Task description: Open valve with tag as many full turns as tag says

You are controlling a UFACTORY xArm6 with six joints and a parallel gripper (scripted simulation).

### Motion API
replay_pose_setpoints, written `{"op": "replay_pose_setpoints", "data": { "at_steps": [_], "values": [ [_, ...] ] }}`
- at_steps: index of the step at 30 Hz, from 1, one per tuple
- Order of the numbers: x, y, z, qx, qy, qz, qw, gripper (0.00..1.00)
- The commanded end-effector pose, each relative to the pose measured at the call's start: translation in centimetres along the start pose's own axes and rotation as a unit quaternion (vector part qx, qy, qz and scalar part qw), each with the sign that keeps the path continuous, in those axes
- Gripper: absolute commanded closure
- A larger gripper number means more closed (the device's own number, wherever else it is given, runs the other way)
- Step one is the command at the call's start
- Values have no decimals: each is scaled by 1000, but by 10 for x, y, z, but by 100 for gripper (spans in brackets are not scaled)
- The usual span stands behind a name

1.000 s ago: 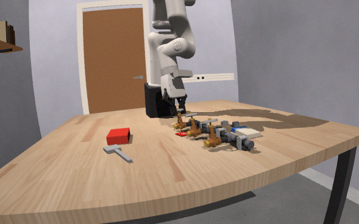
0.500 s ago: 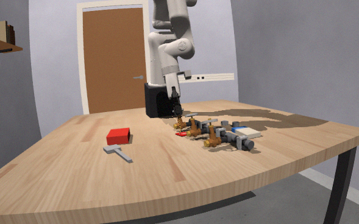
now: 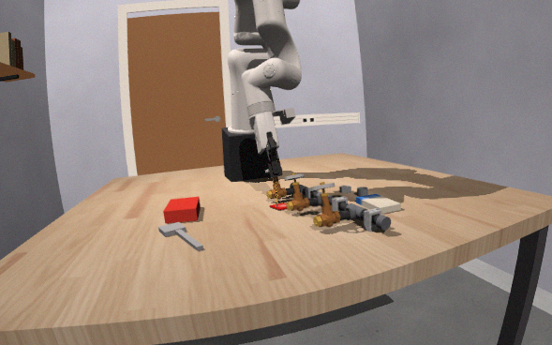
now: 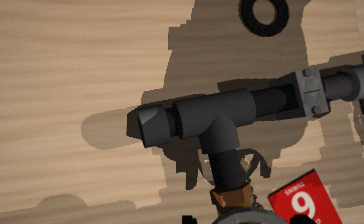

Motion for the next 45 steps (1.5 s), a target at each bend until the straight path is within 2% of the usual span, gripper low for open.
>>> {"op": "replay_pose_setpoints", "data": {
  "at_steps": [1, 30, 31, 45],
  "values": [
    [0, -1, -1, -6, -17, 47, 999, 100],
    [0, -1, -1, -6, -17, 47, 999, 100],
    [0, -1, -1, -6, -17, 47, 999, 0],
    [0, -1, -1, -6, -17, 47, 999, 0]
  ]
}}
Point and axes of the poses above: the point where the finger pads meet when closed, its own x axis out along the fingers, its own y axis across the jaws, z = x × y, the point moved 2 cm from there along -x, back along the fingers, and after that the axes turned 5 degrees about x, right-handed, at the moved point
